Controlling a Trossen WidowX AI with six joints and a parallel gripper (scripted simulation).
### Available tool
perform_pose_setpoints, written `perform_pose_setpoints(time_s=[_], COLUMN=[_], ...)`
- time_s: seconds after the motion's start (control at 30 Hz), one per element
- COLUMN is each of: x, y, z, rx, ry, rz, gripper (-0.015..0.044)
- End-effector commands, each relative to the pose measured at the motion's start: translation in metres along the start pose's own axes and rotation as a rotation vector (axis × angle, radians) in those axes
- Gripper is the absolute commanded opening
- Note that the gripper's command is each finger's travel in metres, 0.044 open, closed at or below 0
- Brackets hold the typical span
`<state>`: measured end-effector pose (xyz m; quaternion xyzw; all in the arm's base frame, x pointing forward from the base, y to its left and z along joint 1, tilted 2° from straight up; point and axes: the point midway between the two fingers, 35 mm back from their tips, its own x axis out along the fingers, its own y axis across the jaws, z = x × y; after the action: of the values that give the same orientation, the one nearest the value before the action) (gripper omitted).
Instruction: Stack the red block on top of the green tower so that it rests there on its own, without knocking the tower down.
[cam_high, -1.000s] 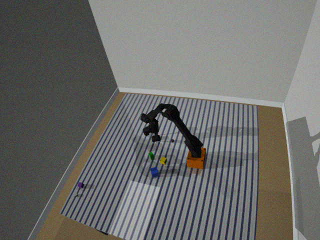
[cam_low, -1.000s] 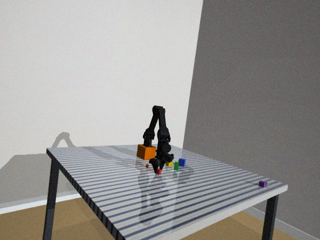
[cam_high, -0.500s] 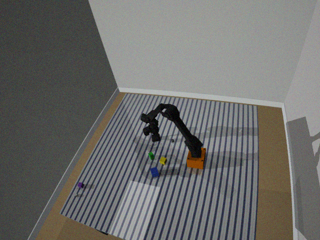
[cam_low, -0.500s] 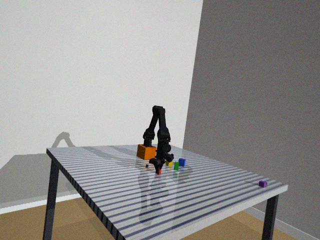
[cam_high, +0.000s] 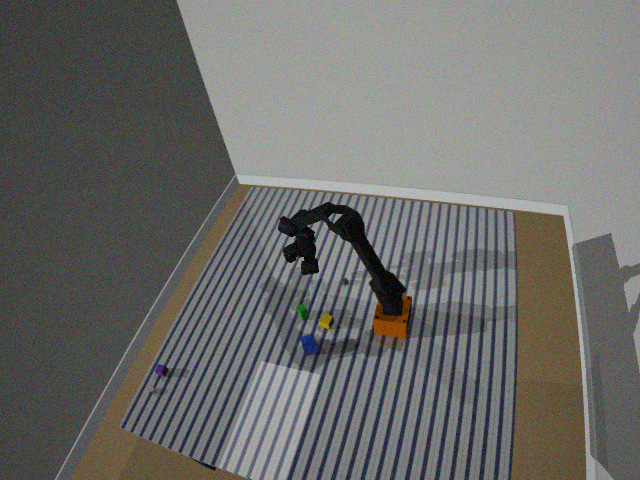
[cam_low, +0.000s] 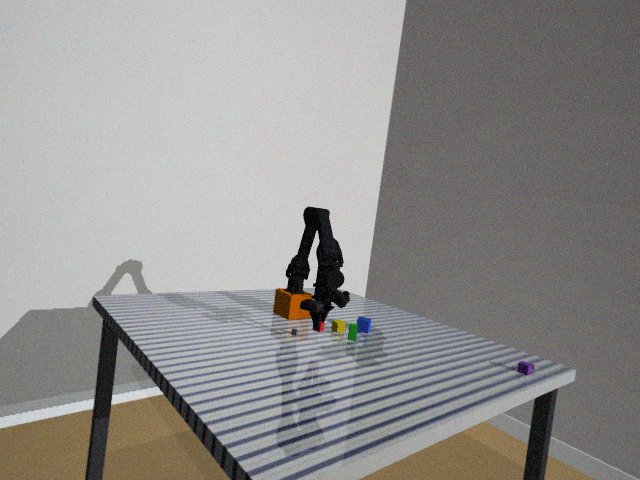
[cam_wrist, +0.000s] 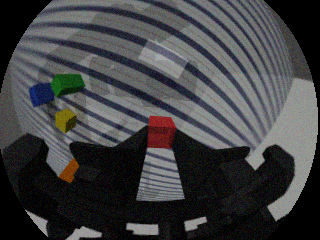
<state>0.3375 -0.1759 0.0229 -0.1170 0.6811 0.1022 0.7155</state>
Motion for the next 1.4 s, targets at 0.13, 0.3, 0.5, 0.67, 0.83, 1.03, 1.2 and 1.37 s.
perform_pose_setpoints(time_s=[0.13,0.3,0.5,0.67,0.83,1.03,1.2,1.37], x=[-0.045,-0.061,-0.058,-0.061,-0.061,-0.061,-0.061,-0.061], y=[-0.002,-0.002,-0.001,0.007,0.036,0.071,0.102,0.132], z=[0.002,0.002,0.001,0.006,0.022,0.037,0.046,0.052], rx=[-0.005,-0.005,-0.001,-0.005,-0.005,-0.005,-0.005,-0.004], ry=[-0.011,-0.011,-0.007,-0.011,-0.013,-0.014,-0.015,-0.016], rz=[-0.009,-0.009,-0.007,-0.008,-0.005,-0.001,0.002,0.005], gripper=[0.0,0.0,0.0,0.0,0.0,0.0,0.0,0.0])
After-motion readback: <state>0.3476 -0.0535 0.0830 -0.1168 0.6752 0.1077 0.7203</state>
